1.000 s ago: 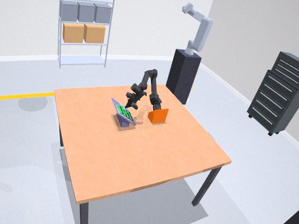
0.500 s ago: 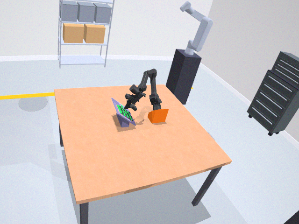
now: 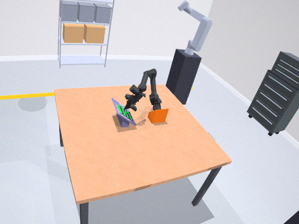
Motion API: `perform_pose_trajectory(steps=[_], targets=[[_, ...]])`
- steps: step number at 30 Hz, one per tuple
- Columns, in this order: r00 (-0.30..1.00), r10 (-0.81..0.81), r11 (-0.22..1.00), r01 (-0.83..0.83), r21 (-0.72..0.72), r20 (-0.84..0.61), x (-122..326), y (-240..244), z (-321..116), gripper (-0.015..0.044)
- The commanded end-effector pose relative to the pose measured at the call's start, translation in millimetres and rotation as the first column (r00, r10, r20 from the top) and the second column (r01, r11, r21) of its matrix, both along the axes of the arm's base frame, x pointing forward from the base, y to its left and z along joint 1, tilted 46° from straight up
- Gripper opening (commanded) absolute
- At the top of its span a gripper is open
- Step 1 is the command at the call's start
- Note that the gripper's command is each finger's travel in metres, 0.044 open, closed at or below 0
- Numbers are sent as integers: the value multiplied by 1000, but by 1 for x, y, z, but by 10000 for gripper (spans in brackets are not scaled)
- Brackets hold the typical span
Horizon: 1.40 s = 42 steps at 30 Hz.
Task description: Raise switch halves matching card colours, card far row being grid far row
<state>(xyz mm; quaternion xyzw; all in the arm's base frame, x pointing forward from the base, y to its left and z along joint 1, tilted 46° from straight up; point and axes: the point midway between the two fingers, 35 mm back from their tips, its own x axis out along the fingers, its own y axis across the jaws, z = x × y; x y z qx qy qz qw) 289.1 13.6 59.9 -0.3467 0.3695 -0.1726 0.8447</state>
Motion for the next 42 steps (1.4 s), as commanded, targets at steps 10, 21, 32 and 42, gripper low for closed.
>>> perform_pose_trajectory(steps=[10,21,32,42], targets=[[1000,5,1000,-5,-2,-6,0,0,-1,0],[1000,5,1000,-5,-2,-6,1,-1,-2,0],[1000,5,1000,-5,-2,-6,2,-2,-3,0],[1000,5,1000,-5,-2,-6,3,-2,-3,0]])
